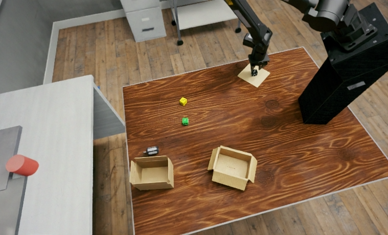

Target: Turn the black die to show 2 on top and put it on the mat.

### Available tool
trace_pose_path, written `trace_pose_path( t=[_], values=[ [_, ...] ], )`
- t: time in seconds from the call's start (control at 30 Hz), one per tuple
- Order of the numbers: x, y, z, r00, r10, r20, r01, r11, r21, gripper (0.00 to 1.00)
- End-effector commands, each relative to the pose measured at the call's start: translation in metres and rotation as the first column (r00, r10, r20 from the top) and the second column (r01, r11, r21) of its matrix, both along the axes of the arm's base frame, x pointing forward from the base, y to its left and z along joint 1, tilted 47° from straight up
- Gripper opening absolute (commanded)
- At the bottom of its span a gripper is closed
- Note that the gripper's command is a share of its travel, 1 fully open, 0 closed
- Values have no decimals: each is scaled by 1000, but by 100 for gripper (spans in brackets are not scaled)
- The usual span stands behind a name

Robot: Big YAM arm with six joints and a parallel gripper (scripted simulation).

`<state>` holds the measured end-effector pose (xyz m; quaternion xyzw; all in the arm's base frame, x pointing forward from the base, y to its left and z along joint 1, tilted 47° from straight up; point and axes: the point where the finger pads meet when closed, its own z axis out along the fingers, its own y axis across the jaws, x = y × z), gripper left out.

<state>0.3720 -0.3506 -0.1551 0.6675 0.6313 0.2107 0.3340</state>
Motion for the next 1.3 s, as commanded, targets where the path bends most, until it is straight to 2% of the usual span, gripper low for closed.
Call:
trace_pose_path(
  t=[0.0, 0.93, 1.1, 1.13, 1.27],
  values=[
    [-5, -4, 5, 1000, -20, -1, 20, 1000, 10, 45],
    [-5, -4, 5, 1000, -20, -1, 20, 1000, 10, 45],
    [-2, -4, 2, 1000, -18, -1, 18, 1000, 11, 45],
    [-5, 3, -5, 1000, -15, -12, 15, 1000, 25, 45],
    [7, 4, -8, 1000, 1, -3, -1, 1000, 13, 45]
  ],
)
